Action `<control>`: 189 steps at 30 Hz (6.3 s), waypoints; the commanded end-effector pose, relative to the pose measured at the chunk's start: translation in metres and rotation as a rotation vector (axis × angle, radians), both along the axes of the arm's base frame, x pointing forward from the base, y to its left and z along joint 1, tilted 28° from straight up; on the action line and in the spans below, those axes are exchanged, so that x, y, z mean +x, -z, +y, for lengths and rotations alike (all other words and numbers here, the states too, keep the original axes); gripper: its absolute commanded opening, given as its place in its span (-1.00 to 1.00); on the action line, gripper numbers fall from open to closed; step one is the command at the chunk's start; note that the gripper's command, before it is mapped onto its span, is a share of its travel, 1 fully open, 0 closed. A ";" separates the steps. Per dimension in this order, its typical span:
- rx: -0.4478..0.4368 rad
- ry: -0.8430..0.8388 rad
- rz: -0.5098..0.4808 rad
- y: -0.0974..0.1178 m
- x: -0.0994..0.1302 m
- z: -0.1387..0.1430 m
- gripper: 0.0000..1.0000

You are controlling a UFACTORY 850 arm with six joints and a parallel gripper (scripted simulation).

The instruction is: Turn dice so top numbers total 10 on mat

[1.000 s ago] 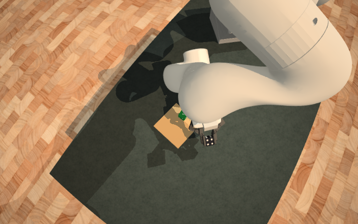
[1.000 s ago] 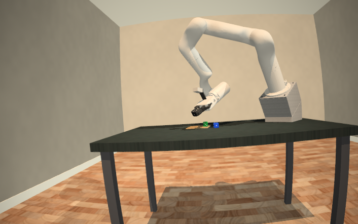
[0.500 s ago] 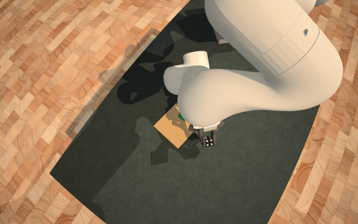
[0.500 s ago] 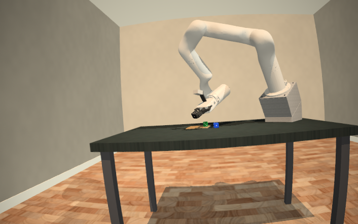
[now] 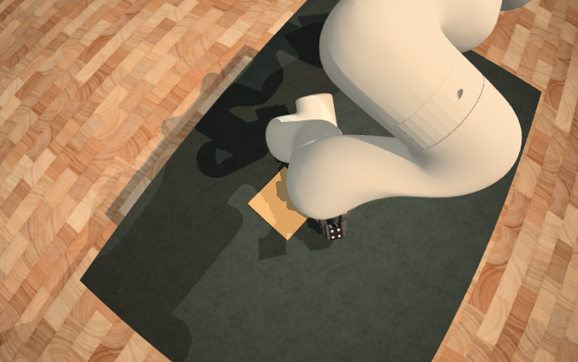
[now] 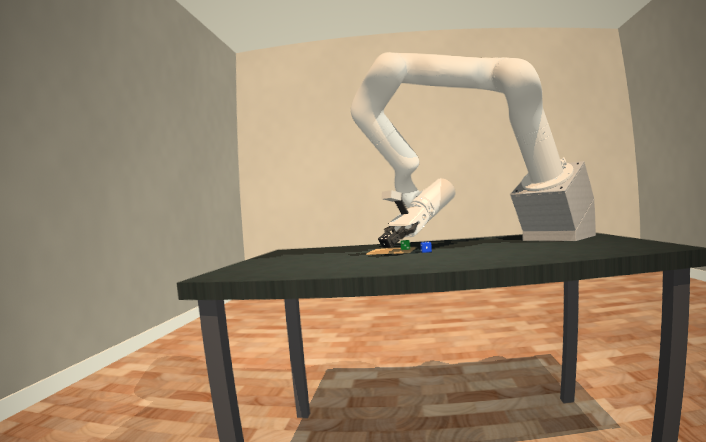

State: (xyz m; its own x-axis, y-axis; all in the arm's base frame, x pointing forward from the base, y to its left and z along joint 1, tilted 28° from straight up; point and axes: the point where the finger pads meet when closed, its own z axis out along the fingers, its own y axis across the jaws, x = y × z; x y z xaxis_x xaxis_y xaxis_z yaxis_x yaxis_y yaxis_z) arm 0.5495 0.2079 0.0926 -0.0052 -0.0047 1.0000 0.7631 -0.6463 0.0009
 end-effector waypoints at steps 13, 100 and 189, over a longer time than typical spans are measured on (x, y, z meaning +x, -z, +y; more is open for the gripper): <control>0.001 0.000 -0.001 0.012 0.005 0.005 -0.47; 0.001 0.000 -0.001 0.022 0.008 0.009 -0.47; 0.001 0.000 -0.001 0.022 -0.019 -0.024 -0.05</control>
State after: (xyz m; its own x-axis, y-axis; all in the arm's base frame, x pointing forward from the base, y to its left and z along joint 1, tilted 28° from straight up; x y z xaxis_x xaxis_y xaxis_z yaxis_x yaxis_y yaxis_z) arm 0.5351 0.1907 0.0698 -0.0051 -0.0053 1.0000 0.7626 -0.6469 0.0004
